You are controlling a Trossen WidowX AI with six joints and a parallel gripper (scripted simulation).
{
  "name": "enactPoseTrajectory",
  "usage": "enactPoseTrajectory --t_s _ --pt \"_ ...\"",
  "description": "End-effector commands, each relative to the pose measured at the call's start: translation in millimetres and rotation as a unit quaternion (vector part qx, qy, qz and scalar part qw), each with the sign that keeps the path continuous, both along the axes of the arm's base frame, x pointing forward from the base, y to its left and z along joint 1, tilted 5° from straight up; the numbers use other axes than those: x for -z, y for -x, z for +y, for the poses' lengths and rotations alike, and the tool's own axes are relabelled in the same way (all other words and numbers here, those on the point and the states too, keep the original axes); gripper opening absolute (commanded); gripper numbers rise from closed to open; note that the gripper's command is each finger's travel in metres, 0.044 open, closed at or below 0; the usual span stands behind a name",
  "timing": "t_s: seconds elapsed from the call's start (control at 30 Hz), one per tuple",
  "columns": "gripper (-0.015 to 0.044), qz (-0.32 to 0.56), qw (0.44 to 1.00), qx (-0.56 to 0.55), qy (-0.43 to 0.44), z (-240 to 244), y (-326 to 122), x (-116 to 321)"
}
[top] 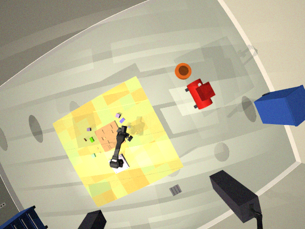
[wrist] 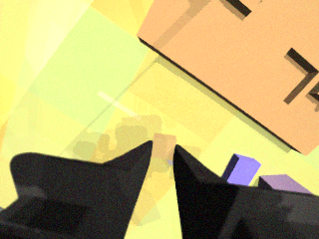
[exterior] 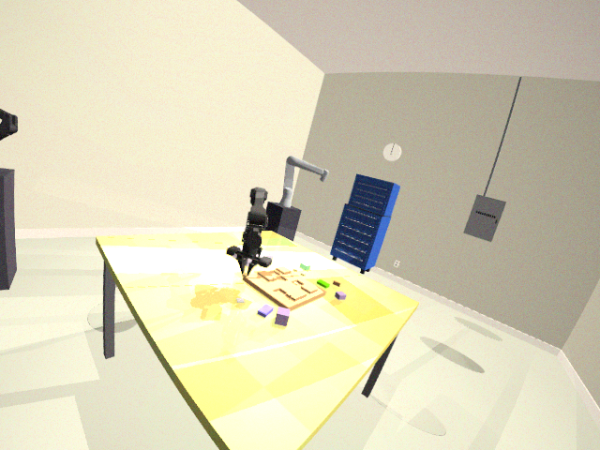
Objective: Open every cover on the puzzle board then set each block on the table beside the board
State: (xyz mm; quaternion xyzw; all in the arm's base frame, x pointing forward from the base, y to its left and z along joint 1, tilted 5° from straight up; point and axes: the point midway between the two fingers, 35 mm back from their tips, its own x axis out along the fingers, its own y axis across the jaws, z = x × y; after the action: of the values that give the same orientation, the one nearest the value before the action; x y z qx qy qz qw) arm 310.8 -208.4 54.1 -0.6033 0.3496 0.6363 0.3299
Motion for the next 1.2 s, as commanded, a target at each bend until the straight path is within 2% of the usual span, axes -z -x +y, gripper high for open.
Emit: enactPoseTrajectory --t_s 0.0,1.17 --pt "0.0080 0.002 1.000 -0.002 0.001 -0.5 1.0 8.7" --pt "0.0080 0.002 1.000 -0.002 0.001 0.2 5.9 65.5"
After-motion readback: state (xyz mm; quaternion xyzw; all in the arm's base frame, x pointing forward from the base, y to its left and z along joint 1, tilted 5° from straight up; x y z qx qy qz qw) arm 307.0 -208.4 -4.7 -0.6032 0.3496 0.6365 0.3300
